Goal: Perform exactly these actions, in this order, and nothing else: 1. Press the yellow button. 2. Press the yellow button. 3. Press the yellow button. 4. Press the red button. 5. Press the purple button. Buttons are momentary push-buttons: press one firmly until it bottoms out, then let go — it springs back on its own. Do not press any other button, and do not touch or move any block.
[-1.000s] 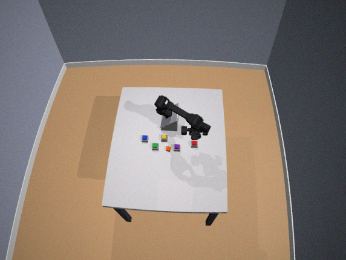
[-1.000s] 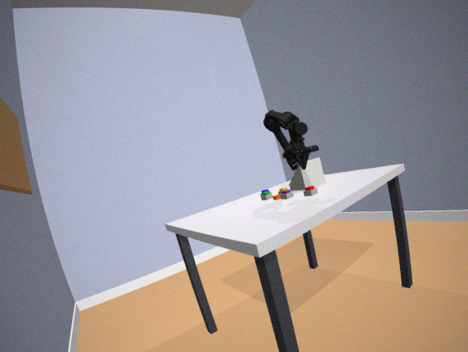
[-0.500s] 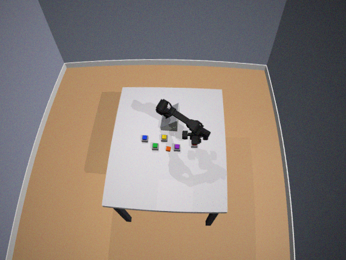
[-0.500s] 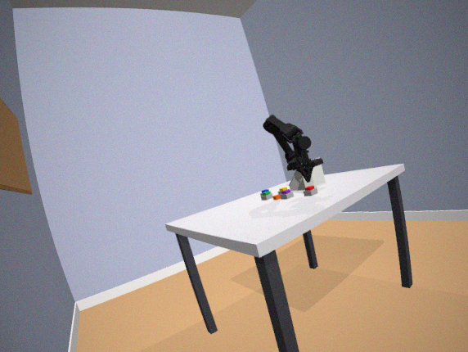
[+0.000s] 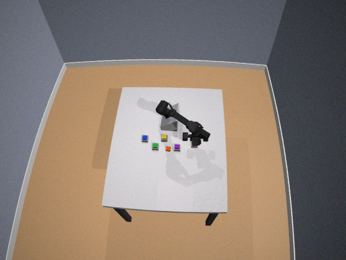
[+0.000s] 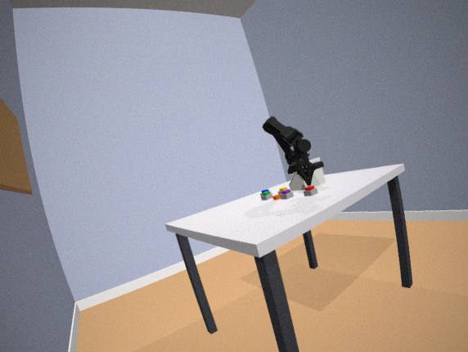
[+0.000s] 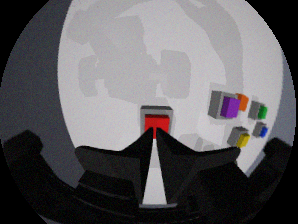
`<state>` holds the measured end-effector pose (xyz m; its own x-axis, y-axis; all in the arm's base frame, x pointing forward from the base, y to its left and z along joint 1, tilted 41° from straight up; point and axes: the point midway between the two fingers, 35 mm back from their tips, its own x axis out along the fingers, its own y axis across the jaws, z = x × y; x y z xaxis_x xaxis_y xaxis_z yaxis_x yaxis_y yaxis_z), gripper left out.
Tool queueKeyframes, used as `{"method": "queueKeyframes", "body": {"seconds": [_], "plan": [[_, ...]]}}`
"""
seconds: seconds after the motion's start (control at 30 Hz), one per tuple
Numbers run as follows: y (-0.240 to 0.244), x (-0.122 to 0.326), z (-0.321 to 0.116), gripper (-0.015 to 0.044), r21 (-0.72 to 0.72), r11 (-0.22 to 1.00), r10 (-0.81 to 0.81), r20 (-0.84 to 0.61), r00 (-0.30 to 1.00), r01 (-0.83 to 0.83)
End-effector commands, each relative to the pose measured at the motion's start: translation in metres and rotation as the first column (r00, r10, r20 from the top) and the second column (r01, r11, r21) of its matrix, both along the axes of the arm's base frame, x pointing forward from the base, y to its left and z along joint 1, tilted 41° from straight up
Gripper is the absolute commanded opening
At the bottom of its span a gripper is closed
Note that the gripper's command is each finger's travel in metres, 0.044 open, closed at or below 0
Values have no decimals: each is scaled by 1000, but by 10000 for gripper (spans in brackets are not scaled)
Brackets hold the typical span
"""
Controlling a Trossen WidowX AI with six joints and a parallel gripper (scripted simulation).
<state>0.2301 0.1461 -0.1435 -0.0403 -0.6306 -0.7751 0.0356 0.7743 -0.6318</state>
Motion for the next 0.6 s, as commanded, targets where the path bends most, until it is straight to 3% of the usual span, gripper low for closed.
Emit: {"method": "queueKeyframes", "body": {"seconds": [0.0,0.57], "plan": [[-8,-2,-5,20,-11,1000,4,-6,1000,-4],[-12,-3,-9,20,-12,1000,4,-6,1000,-4]]}}
